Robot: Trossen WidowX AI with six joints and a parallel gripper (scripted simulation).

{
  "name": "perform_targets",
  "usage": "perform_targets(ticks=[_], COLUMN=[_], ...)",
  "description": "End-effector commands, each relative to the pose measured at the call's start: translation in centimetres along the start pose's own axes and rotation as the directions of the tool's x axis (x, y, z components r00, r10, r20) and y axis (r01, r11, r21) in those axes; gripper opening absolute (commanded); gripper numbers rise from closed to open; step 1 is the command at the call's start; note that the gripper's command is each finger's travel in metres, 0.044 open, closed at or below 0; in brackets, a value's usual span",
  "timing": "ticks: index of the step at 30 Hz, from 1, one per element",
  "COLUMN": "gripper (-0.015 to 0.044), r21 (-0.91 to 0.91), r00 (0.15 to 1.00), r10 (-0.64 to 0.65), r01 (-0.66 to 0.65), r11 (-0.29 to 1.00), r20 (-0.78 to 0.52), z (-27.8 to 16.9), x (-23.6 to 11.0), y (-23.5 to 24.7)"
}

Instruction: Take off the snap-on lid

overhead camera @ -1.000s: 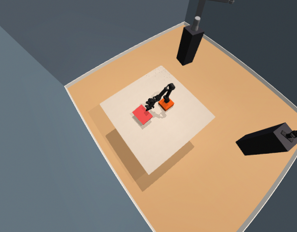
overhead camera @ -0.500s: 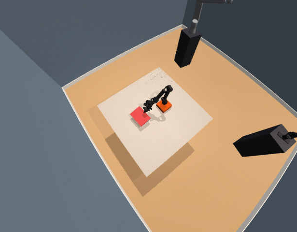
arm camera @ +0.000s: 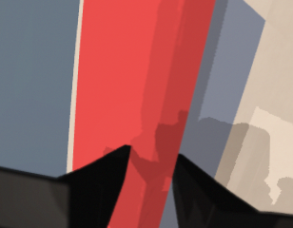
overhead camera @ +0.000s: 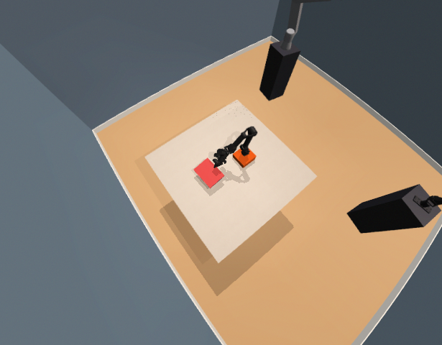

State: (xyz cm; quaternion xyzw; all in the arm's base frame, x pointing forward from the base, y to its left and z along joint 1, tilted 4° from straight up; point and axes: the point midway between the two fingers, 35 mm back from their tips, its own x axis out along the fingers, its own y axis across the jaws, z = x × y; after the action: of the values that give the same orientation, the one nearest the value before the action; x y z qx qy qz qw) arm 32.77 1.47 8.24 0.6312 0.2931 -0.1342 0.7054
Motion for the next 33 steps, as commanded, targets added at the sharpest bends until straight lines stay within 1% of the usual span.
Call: perform_targets(ticks=[1,9,33], gripper=[0.0,0.0,0.0], r21=[0.003,0.003,0.006], r00=[1.0,1.0,1.0], r10=[0.0,0.0,0.001], r01=[0.0,0.0,-0.001], r11=[1.0,1.0,1.0], r20=[0.002,0.003,0.005], z=[0.0,0.0,0.0], x=[0.1,0.0,-1.7], y=[0.1,0.1,2.8])
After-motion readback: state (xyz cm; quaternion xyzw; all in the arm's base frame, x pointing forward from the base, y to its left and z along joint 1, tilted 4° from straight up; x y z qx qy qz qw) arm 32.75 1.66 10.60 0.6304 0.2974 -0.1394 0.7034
